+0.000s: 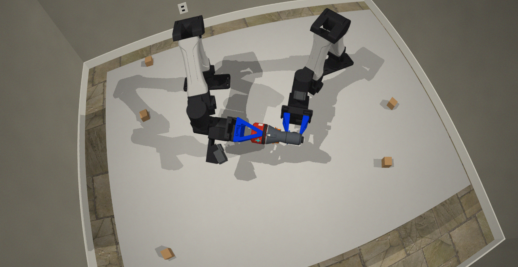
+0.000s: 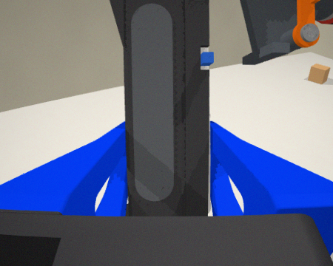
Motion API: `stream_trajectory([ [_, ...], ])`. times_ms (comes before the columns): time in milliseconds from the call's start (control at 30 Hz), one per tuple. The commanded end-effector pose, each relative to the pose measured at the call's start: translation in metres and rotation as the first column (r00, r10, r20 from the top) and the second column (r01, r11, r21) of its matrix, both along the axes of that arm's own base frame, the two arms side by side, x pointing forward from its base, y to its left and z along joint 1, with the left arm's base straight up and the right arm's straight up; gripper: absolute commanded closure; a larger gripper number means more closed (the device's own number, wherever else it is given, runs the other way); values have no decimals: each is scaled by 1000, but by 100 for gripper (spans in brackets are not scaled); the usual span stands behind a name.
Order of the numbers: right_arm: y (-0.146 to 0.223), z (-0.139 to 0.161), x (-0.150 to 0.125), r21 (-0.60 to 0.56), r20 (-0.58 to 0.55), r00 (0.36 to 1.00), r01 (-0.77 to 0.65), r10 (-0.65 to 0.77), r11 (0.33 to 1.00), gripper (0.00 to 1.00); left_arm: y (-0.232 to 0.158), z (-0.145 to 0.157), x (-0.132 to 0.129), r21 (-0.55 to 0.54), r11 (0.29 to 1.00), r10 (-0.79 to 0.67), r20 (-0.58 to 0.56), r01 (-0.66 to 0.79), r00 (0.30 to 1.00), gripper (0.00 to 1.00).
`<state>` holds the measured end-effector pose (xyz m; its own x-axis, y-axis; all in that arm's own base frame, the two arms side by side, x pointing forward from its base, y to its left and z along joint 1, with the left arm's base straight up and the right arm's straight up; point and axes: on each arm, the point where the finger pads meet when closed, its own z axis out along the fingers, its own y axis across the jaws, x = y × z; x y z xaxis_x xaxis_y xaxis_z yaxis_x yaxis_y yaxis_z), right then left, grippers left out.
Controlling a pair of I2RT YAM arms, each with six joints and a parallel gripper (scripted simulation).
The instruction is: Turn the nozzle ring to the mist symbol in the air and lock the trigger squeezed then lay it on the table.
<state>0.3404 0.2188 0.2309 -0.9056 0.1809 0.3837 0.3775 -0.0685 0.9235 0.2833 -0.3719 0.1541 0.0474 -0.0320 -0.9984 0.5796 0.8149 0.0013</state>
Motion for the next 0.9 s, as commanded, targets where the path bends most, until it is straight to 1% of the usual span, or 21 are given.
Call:
stream_trajectory([
  [0,2,15,4,10,54,999,-7,6,1000,8,-2,60,1,-183,983,1,90,16,996,64],
  [500,2,15,4,10,55,998,-6,5,1000,8,-1,60,1,-184,983,5,89,11,996,64],
  [533,-11,8,-9,7,35,999,-2,1,1000,8,-1,60,1,-184,983,5,89,11,996,64],
  [700,-13,15,-3,10,53,999,10,-11,1000,8,-1,60,1,-184,983,5,89,11,996,64],
  [733,-17,8,-9,6,37,999,-7,7,1000,8,-1,60,1,-184,983,5,89,11,996,64],
  [767,-19,7,-13,6,35,999,-8,8,1000,8,-1,60,1,-184,983,5,89,11,996,64],
  [833,-14,12,-3,7,50,999,1,-1,1000,8,-1,60,1,-184,983,5,89,11,996,64],
  [867,-14,24,-3,11,83,997,-3,2,1000,8,-1,60,1,-184,983,5,89,11,996,64],
])
